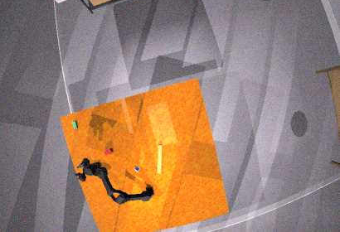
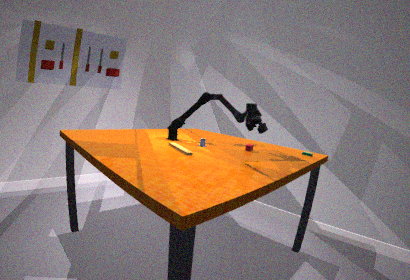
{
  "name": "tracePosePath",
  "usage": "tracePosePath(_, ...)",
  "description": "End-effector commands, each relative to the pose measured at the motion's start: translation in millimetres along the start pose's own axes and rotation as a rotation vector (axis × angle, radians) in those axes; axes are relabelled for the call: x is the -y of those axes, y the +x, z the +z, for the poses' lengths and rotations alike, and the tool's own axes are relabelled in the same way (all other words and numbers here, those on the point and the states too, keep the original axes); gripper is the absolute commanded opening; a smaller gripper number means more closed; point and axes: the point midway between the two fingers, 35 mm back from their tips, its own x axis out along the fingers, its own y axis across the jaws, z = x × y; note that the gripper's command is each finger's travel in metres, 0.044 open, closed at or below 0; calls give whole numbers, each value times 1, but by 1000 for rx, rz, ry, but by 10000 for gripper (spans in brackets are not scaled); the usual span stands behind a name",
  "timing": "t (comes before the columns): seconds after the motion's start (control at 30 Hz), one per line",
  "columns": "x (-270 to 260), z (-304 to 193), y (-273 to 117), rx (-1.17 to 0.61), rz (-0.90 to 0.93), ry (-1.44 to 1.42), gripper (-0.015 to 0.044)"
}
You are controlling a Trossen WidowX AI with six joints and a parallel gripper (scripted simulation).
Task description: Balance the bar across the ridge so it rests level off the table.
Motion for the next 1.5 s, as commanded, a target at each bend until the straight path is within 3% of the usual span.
tracePosePath(0.0,-18,-15,-23,-49,86,140,315)
tracePosePath(0.73,-98,-72,-211,-535,498,972,315)
tracePosePath(1.47,-110,-37,-409,-1201,701,1630,315)
